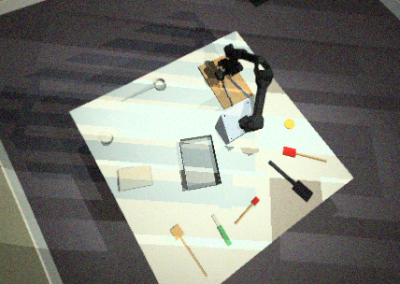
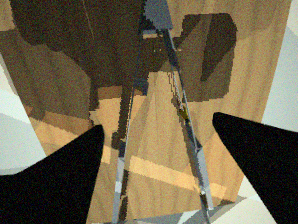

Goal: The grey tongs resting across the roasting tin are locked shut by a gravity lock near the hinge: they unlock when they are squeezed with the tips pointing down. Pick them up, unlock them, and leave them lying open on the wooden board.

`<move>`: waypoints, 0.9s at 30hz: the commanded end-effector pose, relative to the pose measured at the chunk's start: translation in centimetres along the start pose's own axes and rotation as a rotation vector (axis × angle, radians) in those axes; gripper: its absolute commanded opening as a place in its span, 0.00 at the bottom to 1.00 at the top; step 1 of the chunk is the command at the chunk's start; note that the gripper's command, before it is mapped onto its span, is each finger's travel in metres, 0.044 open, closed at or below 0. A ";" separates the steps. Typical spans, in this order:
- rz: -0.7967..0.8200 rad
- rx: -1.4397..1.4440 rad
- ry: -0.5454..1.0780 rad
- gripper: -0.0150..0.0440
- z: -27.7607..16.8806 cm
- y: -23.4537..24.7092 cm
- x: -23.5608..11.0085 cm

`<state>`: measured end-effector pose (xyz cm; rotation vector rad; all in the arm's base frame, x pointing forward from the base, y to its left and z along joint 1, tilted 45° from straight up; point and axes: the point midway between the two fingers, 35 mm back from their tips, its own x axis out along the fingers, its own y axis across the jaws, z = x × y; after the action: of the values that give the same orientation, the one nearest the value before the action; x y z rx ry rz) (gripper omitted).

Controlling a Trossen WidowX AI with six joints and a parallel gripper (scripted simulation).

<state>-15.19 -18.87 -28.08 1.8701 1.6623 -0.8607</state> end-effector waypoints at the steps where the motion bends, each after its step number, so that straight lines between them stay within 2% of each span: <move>1: 0.001 0.000 -0.001 1.00 0.1 0.3 -0.4; 6: -0.012 -0.016 -0.017 1.00 1.0 4.2 -4.2; 11: -0.007 -0.009 -0.024 1.00 1.0 10.8 -8.9; 15: 0.007 -0.015 -0.005 1.00 0.0 15.2 -11.4; 22: 0.007 -0.016 -0.005 1.00 -0.1 15.5 -11.8; 27: -0.003 -0.031 -0.013 1.00 -0.3 15.6 -15.7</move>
<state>-0.70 -29.50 -18.98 1.8655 1.6761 -0.8254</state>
